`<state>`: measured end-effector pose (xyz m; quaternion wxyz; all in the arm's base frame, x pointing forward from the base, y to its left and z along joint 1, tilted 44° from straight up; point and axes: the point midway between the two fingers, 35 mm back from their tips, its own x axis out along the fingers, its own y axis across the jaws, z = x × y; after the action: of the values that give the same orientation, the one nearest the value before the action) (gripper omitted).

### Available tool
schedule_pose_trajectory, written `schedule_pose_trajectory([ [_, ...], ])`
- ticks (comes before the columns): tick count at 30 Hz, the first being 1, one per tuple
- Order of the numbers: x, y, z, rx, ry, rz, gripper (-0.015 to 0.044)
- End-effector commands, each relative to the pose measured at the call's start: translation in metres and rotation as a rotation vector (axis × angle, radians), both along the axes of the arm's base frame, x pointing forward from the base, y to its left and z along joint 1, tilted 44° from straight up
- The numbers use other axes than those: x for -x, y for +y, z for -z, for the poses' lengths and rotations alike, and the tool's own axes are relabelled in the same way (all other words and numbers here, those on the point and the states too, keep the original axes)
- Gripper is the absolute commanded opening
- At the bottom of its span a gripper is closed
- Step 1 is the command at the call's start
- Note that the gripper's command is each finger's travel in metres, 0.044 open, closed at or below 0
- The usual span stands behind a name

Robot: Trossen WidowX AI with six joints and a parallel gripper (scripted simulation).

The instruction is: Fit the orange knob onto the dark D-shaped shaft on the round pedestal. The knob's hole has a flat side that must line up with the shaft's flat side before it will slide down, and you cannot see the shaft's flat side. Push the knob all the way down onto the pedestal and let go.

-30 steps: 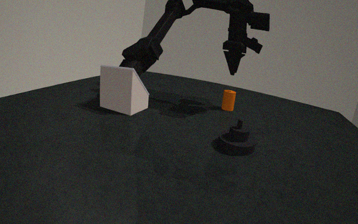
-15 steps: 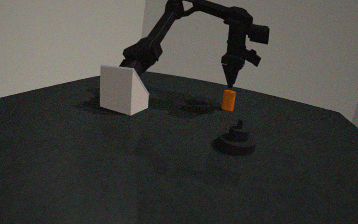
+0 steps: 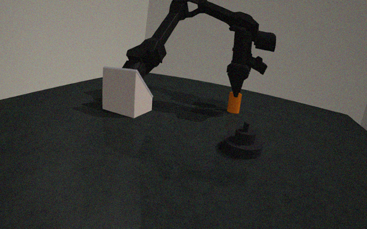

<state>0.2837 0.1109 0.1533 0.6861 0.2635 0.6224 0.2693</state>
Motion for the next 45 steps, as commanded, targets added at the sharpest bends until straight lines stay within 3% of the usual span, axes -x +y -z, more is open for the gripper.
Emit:
schedule_pose_trajectory([
  [1, 0.001, 0.006, 0.008, 0.004, 0.012, -0.002, 0.044],
  [27, 0.001, 0.034, 0.035, -0.002, 0.011, -0.002, 0.044],
  [37, 0.001, 0.034, 0.035, -0.002, 0.011, -0.002, 0.0177],
  [45, 0.001, 0.034, 0.035, -0.002, 0.011, -0.002, 0.0105],
])
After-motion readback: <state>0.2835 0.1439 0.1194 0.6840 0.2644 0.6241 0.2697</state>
